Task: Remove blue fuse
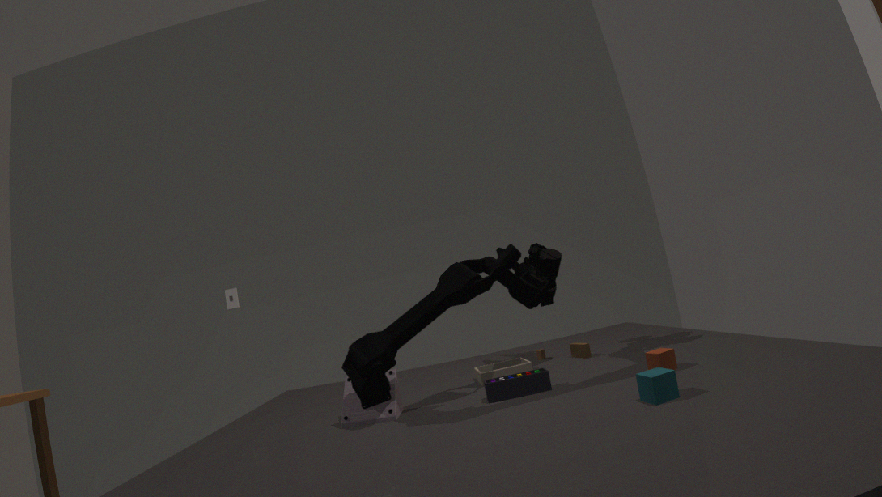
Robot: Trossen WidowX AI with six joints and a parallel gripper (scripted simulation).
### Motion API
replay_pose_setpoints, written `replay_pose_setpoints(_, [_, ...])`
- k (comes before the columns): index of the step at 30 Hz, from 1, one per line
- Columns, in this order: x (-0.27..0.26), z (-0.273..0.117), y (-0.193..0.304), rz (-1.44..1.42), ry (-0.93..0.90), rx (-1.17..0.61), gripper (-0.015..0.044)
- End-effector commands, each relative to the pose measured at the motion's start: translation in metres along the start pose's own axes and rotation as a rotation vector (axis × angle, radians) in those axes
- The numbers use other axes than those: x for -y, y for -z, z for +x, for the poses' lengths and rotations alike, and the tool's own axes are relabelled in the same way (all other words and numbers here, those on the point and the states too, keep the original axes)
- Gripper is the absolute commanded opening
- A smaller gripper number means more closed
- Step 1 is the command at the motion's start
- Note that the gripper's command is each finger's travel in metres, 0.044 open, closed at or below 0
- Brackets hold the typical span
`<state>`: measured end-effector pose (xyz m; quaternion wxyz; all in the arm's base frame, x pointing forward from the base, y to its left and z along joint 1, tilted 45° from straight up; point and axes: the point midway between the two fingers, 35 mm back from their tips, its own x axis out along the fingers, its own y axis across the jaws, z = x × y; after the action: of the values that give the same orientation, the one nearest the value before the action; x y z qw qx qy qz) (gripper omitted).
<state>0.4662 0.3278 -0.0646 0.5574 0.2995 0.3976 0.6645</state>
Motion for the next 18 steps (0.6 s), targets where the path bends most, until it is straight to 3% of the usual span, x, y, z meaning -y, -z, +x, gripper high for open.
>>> replay_pose_setpoints(1, [0.0,0.0,-0.001,0.012,0.007,0.006,0.0374])
replay_pose_setpoints(12, [0.022,-0.048,-0.034,0.733,0.476,0.357,0.0085])
replay_pose_setpoints(18, [0.022,-0.095,-0.013,1.095,0.777,0.574,0.007])
